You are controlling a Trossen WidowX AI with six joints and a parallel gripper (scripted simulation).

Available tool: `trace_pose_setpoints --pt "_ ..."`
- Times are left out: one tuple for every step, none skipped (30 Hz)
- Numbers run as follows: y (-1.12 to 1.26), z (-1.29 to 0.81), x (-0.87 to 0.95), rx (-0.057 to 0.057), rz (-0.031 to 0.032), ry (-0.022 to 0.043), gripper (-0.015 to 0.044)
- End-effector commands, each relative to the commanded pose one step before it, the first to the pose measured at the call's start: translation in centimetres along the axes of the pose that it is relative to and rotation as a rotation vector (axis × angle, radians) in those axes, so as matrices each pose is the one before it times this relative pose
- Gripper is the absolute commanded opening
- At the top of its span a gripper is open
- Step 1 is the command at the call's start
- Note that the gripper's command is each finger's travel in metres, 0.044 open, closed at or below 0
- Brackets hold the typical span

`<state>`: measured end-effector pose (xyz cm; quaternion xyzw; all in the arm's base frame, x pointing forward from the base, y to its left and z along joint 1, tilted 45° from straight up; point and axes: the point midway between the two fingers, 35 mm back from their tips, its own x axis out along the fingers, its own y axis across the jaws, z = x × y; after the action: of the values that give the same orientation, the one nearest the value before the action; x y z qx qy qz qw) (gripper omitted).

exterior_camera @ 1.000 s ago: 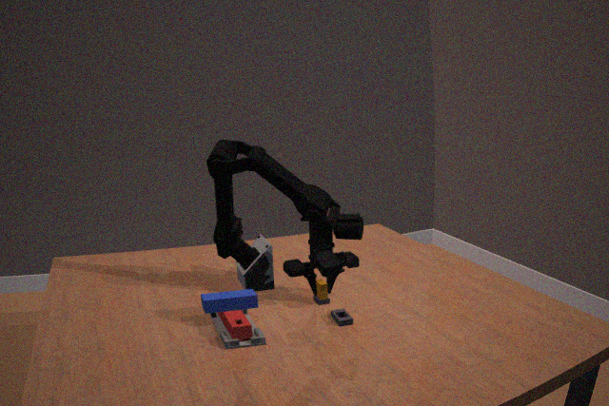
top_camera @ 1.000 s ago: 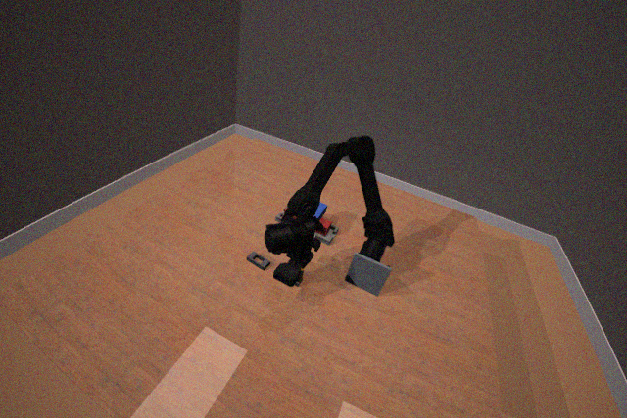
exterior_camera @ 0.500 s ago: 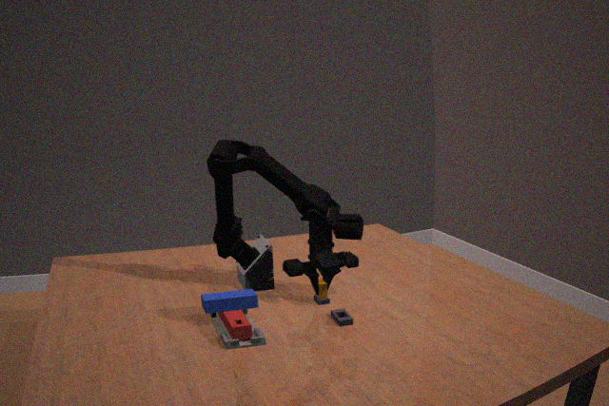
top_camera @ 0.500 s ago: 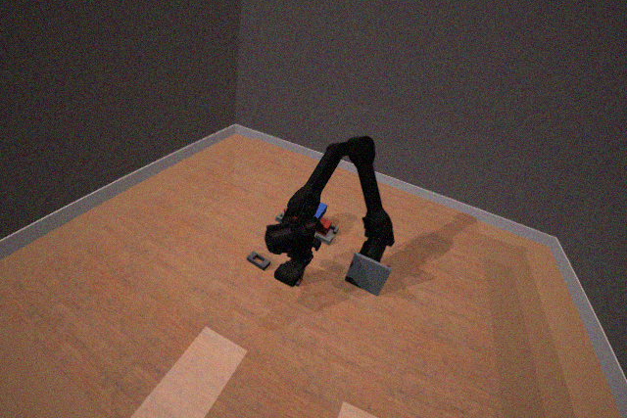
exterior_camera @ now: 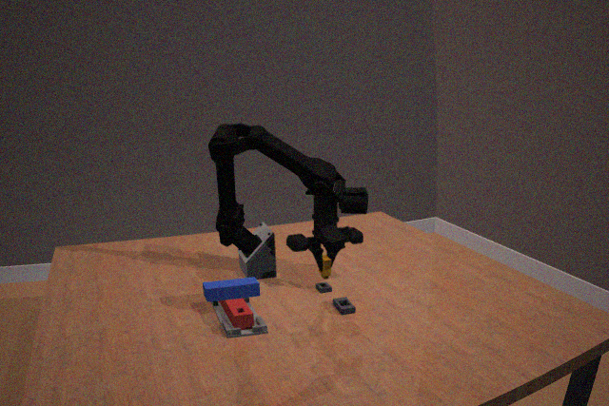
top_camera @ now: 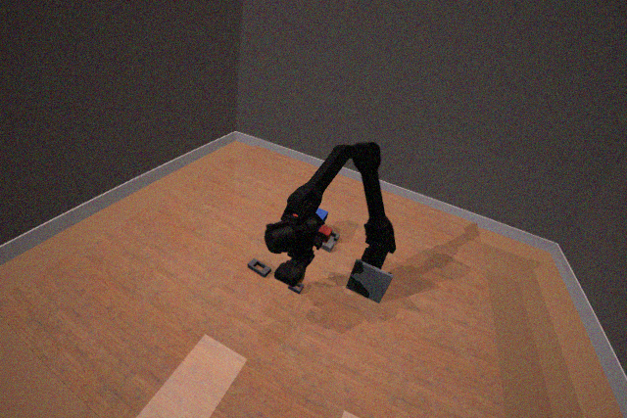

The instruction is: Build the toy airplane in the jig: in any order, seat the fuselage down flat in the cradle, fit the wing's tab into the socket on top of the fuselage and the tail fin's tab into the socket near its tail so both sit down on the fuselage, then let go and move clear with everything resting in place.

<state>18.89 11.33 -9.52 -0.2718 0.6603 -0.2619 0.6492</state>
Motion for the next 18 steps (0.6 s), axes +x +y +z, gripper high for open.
trace_pose_setpoints --pt "0.214 0.304 -1.547 0.0127 0.01703 -0.00436 0.0" --pt "0.016 0.009 -0.308 -0.0002 0.00011 -0.00017 0.0" --pt "0.013 0.006 -0.309 -0.0002 0.0001 -0.00016 0.0" --pt "0.011 0.003 -0.31 -0.0002 0.00008 -0.00016 0.0" --pt "0.008 0.0 -0.311 -0.0002 0.00007 -0.00016 0.0" --pt "0.006 -0.003 -0.312 -0.0002 0.00005 -0.00015 0.0" --pt "0.003 -0.006 -0.313 -0.0002 0.00003 -0.00015 0.0" --pt "0.0 -0.009 -0.314 -0.0002 0.00002 -0.00015 0.0" --pt "-0.002 -0.011 -0.315 -0.0002 0.0 -0.00014 0.0" --pt "-0.005 -0.014 -0.316 -0.0002 -0.00001 -0.00014 0.0" --pt "-0.008 -0.017 -0.316 -0.0002 -0.00003 -0.00014 0.0" --pt "-0.011 -0.02 -0.317 -0.0002 -0.00005 -0.00014 0.0" --pt "-0.014 -0.023 -0.318 -0.0002 -0.00006 -0.00013 0.0" --pt "-0.016 -0.026 -0.318 -0.0002 -0.00008 -0.00013 0.0" --pt "-0.019 -0.029 -0.319 -0.0002 -0.00009 -0.00013 0.0" --pt "-0.022 -0.032 -0.319 -0.0002 -0.00011 -0.00013 0.0" --pt "-0.025 -0.034 -0.32 -0.0002 -0.00013 -0.00013 0.0" --pt "-0.028 -0.037 -0.32 -0.0002 -0.00014 -0.00012 0.0"
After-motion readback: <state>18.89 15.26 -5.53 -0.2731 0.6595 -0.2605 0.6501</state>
